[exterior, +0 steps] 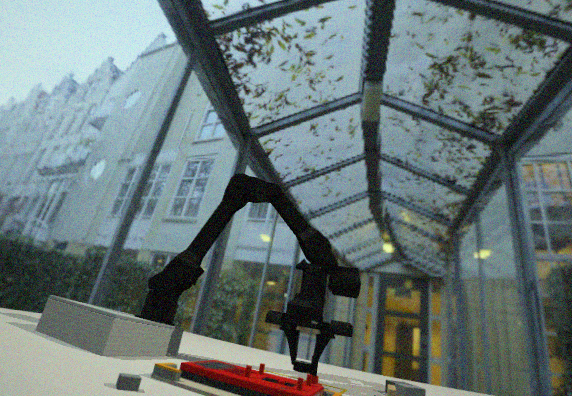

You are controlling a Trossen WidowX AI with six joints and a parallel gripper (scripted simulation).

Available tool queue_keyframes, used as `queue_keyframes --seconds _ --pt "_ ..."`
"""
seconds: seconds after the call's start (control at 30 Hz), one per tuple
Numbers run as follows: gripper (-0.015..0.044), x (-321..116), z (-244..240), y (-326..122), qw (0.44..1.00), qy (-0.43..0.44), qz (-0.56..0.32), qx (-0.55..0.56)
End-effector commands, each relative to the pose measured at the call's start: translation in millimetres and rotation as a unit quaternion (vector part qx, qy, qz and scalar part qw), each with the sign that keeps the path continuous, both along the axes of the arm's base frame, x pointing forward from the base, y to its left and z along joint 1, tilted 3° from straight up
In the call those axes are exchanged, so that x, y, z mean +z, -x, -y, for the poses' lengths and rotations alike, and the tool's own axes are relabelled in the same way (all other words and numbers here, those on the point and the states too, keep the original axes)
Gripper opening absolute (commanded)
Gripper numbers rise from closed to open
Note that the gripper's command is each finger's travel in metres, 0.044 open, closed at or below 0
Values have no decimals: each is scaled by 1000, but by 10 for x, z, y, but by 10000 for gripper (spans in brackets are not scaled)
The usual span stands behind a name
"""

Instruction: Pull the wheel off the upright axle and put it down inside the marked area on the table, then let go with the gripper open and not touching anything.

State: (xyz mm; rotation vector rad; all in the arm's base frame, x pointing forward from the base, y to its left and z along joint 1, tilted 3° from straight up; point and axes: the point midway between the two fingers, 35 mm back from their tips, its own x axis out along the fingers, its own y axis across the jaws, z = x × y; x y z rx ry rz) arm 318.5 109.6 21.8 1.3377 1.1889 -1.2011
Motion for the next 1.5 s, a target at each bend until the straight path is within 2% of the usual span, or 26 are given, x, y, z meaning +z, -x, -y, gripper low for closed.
queue_keyframes --seconds 0.0,0.2,0.57,0.6,0.8,0.93,0.97,1.1,1.3,1.47 --pt "0 -241 2 31 1000 2 -4 -2" --pt "0 -252 2 33 1000 2 -4 -2" --pt "289 -190 0 27 1000 1 -4 0" --pt "300 -149 1 25 1000 1 -4 0" --pt "300 361 33 45 1000 2 -4 -2" --pt "300 384 35 48 1000 3 -4 -2" --pt "326 318 28 46 1000 1 -3 -3" --pt "431 519 137 322 1000 2 -4 -3" --pt "440 772 330 843 1000 4 -7 -2" --pt "440 792 350 902 1000 4 -7 -2"
